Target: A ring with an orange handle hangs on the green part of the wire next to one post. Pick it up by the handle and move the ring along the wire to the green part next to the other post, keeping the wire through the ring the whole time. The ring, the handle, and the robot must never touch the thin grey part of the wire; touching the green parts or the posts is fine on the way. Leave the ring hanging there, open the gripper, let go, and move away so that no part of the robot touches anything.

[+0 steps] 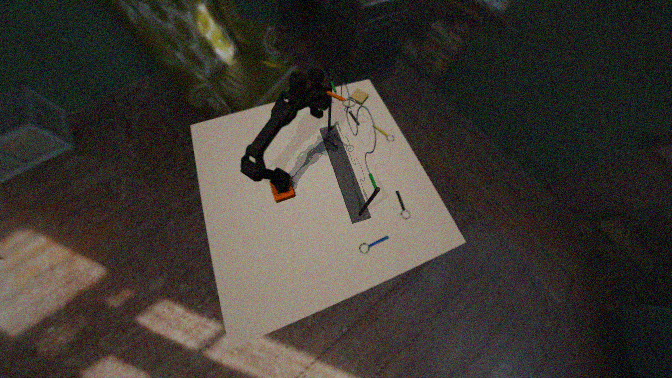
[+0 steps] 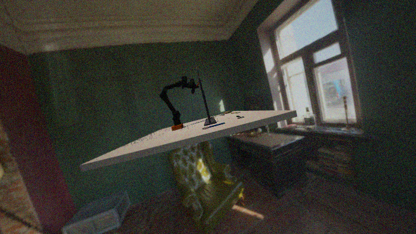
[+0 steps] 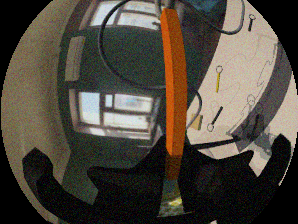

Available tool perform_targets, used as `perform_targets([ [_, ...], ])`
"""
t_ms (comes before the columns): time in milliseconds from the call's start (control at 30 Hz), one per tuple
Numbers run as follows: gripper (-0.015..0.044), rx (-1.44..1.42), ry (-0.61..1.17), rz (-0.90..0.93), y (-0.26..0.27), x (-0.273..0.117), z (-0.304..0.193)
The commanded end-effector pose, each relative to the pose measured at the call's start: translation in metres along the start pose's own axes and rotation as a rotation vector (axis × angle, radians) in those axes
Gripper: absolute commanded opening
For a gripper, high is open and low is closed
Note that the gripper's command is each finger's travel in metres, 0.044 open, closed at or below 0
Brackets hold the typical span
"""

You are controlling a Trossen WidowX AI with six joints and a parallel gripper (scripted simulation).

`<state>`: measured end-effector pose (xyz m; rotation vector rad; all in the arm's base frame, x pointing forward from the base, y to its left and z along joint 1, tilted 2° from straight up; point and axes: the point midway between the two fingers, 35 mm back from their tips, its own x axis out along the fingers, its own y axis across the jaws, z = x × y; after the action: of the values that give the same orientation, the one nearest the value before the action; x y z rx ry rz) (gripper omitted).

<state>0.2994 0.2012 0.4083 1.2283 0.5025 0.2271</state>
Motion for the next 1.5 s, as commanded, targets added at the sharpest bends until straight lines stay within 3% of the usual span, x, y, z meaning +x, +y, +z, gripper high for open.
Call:
perform_targets([
  [0,-0.015,-0.07,-0.014,-0.034,-0.003,0.0,0.001],
  [1467,-0.015,-0.875,-0.119,-0.492,-0.055,-0.008,0.027],
])
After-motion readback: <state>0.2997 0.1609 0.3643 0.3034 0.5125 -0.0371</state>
